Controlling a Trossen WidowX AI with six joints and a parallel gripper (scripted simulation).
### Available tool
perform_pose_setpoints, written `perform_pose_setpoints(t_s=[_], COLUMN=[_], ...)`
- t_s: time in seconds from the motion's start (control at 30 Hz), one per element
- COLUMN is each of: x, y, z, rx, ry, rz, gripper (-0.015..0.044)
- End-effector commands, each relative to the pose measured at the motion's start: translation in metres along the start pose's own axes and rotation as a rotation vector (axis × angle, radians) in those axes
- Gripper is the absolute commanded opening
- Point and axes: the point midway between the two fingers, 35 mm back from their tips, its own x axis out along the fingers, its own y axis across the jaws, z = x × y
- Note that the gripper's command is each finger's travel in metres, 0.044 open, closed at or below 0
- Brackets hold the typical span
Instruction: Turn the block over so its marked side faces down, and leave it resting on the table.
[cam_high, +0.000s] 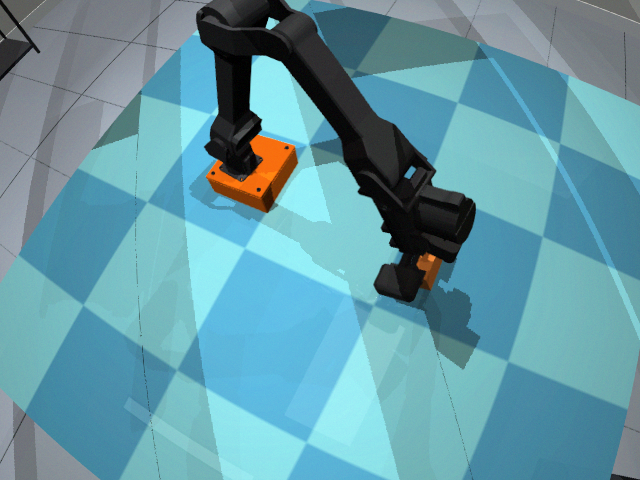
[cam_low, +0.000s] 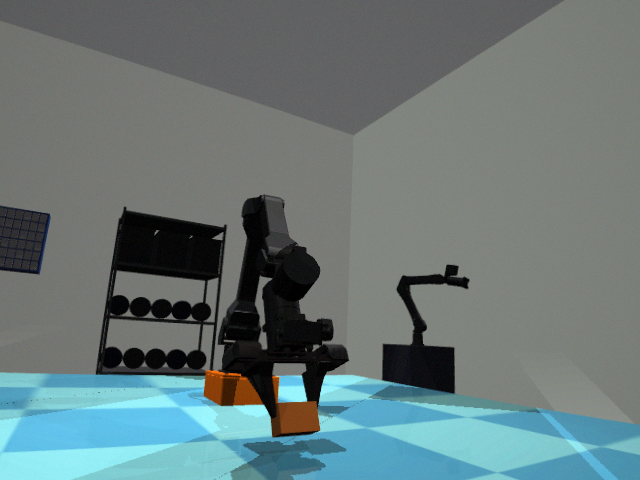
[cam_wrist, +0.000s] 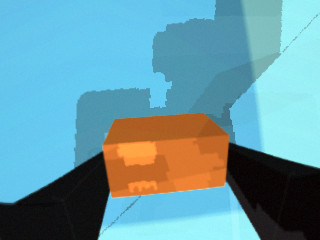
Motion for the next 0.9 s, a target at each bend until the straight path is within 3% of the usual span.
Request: perform_pose_setpoints(t_s=[0.0,0.37,0.87], x=[-0.003,-0.006,0.028], y=[0.001,0.001,-0.002], z=[0.0,-0.004,-0.001], rx=[0.003,0.0,0.007], ry=[-0.064,-0.16,-0.366], rz=[0.004,0.003,0.0], gripper=[0.0,0.0,0.0])
